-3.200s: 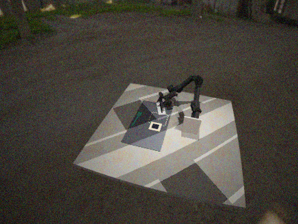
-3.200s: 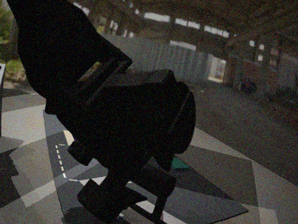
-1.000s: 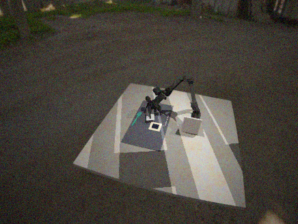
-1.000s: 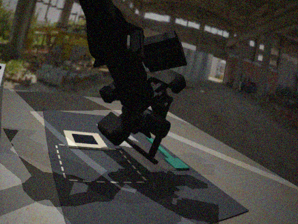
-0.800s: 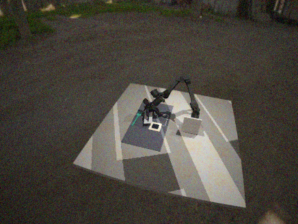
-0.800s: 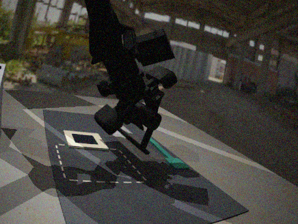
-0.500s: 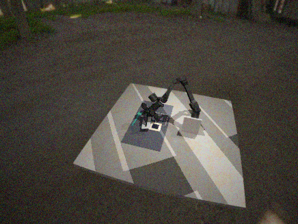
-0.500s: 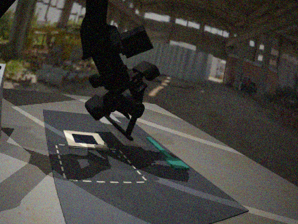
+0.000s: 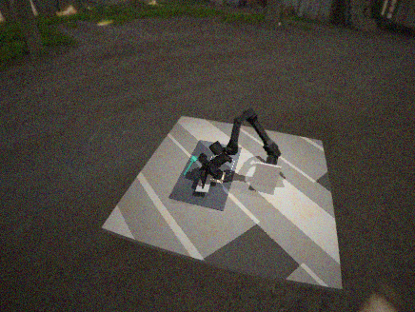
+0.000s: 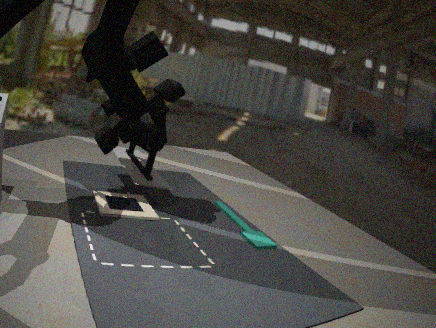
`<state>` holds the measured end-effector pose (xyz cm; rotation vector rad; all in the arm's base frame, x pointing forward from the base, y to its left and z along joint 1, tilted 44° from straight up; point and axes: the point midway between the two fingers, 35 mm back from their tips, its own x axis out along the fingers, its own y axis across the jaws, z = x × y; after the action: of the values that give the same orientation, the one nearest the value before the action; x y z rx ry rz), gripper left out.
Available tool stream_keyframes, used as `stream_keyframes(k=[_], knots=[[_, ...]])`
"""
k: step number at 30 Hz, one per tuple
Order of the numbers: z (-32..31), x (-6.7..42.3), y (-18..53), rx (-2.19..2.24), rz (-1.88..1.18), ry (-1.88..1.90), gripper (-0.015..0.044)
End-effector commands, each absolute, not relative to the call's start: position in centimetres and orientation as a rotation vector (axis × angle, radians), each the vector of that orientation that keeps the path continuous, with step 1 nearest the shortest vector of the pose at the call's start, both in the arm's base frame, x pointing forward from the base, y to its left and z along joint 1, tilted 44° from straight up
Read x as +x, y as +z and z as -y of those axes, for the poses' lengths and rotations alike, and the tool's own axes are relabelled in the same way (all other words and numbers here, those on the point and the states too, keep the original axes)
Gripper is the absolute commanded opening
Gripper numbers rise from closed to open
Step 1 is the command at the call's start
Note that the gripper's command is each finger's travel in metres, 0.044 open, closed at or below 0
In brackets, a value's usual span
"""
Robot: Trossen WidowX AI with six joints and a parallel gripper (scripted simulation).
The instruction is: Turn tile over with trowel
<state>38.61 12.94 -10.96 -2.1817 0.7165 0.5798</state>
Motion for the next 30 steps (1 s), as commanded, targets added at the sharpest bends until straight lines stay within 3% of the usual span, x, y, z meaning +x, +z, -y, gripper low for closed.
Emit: stream_keyframes(k=[1, 9, 30], knots=[[-14.7, 36.8, -12.3, -2.175, -0.690, 0.526, 0.0000], [-16.7, 33.2, -14.8, -2.164, -0.644, 0.434, 0.0000], [-15.4, 33.1, -16.4, -2.165, -0.643, 0.432, 0.0000]])
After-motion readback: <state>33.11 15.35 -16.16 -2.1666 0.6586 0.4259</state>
